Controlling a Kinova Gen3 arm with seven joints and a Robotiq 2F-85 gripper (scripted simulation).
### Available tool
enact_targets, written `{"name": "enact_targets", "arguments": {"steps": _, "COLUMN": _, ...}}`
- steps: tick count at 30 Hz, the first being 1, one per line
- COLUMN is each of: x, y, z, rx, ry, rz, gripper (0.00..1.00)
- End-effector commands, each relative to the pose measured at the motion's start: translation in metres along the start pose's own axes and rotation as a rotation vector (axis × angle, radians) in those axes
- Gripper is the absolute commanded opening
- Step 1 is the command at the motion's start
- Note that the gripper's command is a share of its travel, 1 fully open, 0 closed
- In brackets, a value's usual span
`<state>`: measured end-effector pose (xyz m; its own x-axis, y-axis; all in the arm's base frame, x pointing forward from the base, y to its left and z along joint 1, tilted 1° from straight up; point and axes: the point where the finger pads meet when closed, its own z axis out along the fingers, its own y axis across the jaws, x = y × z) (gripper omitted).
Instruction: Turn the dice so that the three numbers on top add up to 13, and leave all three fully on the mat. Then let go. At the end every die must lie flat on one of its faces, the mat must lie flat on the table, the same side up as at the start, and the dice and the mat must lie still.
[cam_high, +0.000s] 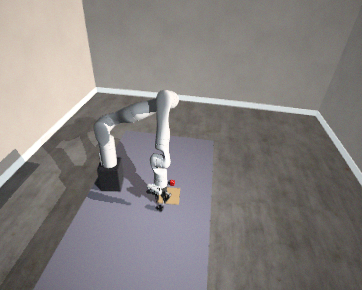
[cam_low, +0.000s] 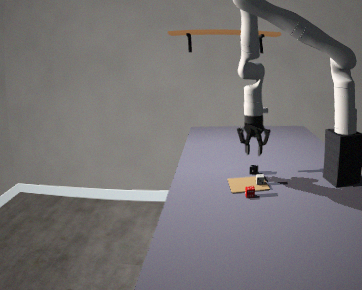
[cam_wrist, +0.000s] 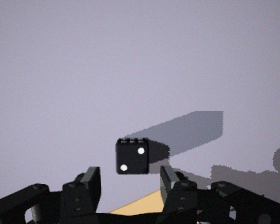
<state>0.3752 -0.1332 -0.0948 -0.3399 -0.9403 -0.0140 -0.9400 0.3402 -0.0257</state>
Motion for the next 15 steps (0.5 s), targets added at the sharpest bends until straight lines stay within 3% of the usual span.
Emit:
{"name": "enact_targets", "arguments": {"steps": 1, "x": 0.002, "y": 0.002, "z": 0.007, "rx": -0.005, "ry": 0.002, "rz": 0.004, "gripper": 0.46}}
{"name": "enact_targets", "arguments": {"steps": 15, "x": 0.003, "y": 0.002, "z": 0.027, "rx": -0.005, "ry": 0.002, "rz": 0.004, "gripper": 0.46}}
